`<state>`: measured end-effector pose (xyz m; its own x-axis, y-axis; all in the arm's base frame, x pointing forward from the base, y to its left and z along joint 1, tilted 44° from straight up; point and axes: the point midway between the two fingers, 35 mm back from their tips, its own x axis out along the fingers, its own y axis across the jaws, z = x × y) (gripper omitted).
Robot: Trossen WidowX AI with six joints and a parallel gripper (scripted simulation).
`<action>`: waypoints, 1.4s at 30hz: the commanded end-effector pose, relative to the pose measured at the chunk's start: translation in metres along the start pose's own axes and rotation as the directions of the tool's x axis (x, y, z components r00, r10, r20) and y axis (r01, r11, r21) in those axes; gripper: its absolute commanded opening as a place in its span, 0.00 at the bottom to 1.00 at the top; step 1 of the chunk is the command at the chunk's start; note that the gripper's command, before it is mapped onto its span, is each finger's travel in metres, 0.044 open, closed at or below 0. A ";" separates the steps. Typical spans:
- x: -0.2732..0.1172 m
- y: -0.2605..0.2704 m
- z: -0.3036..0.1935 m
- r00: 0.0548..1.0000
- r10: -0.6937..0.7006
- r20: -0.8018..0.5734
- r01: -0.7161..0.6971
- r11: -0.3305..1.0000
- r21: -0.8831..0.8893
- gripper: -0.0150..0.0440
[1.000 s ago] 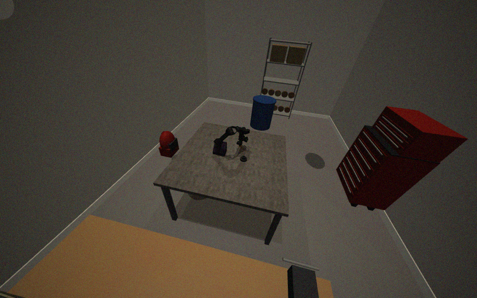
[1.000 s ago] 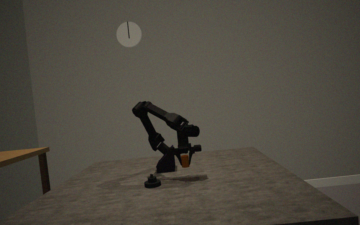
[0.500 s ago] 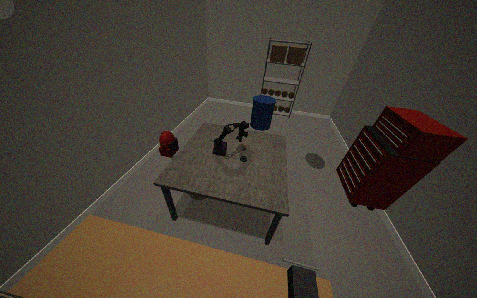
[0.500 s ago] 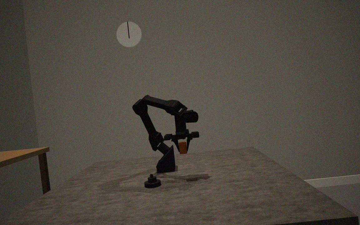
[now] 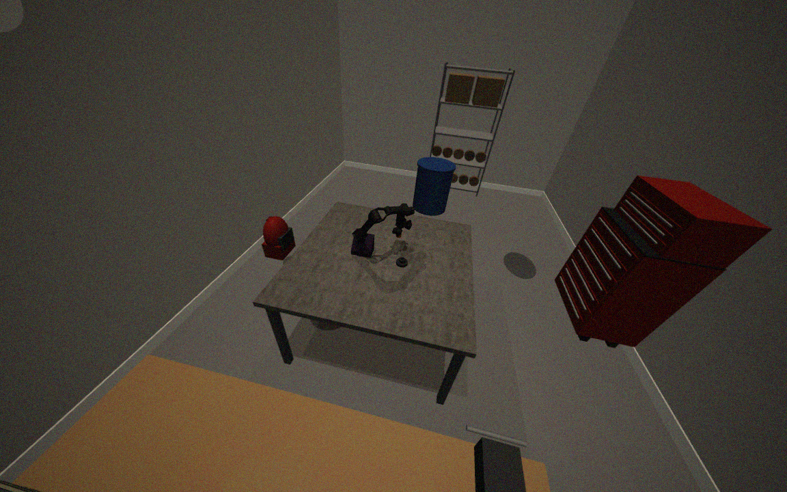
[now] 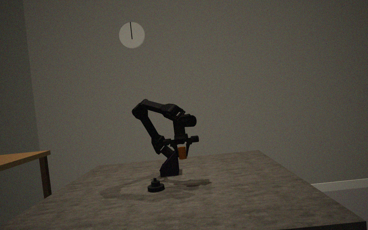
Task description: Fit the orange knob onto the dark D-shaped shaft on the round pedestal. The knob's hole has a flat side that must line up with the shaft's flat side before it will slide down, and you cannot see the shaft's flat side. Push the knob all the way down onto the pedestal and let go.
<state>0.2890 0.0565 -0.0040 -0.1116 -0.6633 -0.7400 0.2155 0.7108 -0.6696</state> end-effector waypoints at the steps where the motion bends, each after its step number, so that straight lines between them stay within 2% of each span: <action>1: 0.002 -0.009 0.009 1.000 0.007 0.005 -0.007 1.000 -0.001 0.25; 42: 0.033 -0.114 0.066 1.000 -0.006 0.013 0.006 1.000 0.014 0.25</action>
<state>0.3233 -0.0523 0.0468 -0.1044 -0.6662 -0.7385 0.2254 0.7073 -0.6700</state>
